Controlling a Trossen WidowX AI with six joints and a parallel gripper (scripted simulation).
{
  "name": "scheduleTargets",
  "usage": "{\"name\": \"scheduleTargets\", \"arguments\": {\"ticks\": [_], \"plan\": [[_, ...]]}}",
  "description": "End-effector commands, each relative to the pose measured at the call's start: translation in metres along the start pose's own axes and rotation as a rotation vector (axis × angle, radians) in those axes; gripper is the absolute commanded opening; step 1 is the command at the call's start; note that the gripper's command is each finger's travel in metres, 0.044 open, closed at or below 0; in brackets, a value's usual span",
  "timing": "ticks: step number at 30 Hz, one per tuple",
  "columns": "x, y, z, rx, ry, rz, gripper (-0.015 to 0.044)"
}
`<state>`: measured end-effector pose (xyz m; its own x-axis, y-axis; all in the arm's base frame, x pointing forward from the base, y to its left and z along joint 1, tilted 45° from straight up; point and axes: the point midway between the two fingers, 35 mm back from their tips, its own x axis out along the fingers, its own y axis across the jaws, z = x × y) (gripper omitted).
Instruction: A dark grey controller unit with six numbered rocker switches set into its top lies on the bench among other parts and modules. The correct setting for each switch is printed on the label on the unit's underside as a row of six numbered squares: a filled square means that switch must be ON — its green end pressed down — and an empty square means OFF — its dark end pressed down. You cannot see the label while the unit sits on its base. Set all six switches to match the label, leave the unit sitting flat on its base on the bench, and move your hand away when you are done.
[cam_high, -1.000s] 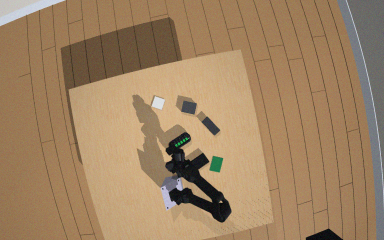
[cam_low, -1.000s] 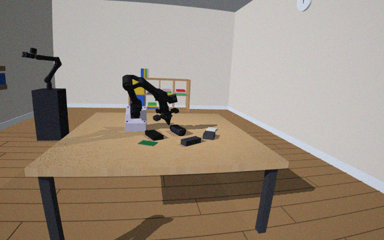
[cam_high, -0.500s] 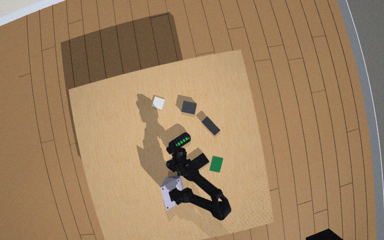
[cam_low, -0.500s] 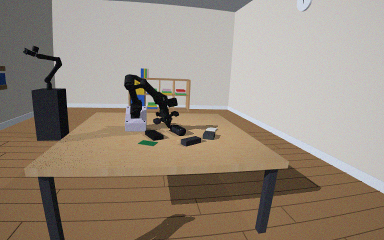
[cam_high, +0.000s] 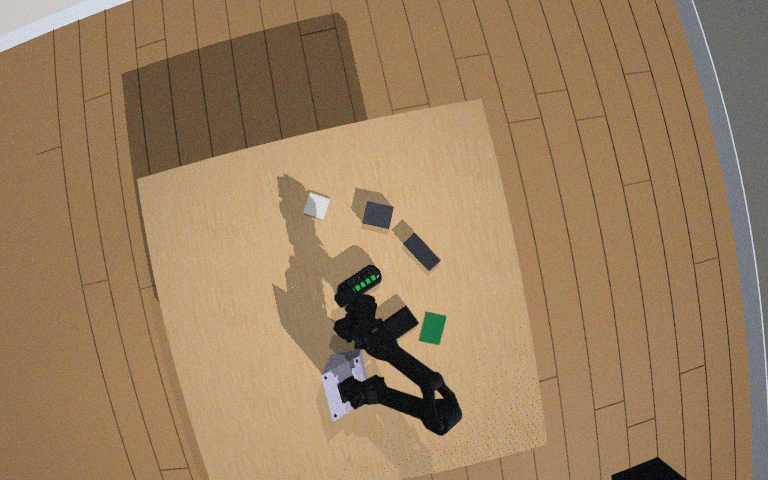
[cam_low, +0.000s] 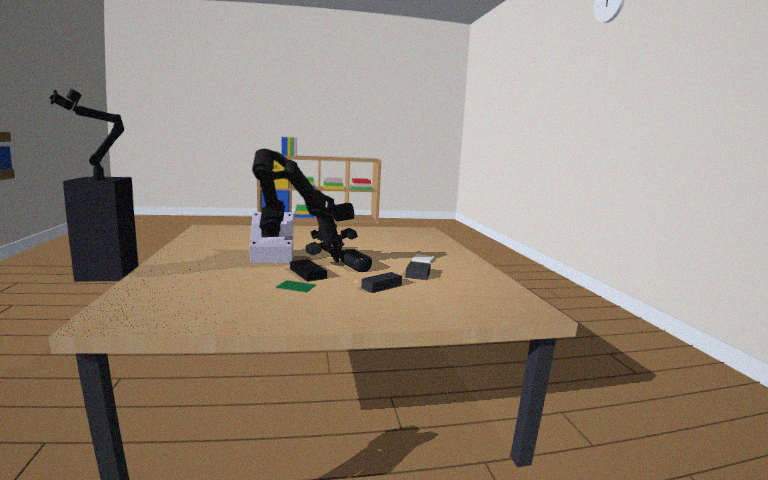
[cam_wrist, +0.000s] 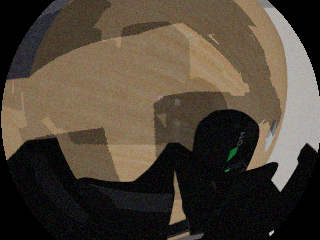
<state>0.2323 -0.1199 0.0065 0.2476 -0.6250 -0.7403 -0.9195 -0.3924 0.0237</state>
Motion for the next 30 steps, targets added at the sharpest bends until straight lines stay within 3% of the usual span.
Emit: {"name": "scheduleTargets", "arguments": {"ticks": [1,30], "plan": [[0.003,0.002,0.003,-0.012,-0.007,0.004,0.0],[0.007,-0.008,0.003,-0.012,-0.007,0.003,0.0]]}}
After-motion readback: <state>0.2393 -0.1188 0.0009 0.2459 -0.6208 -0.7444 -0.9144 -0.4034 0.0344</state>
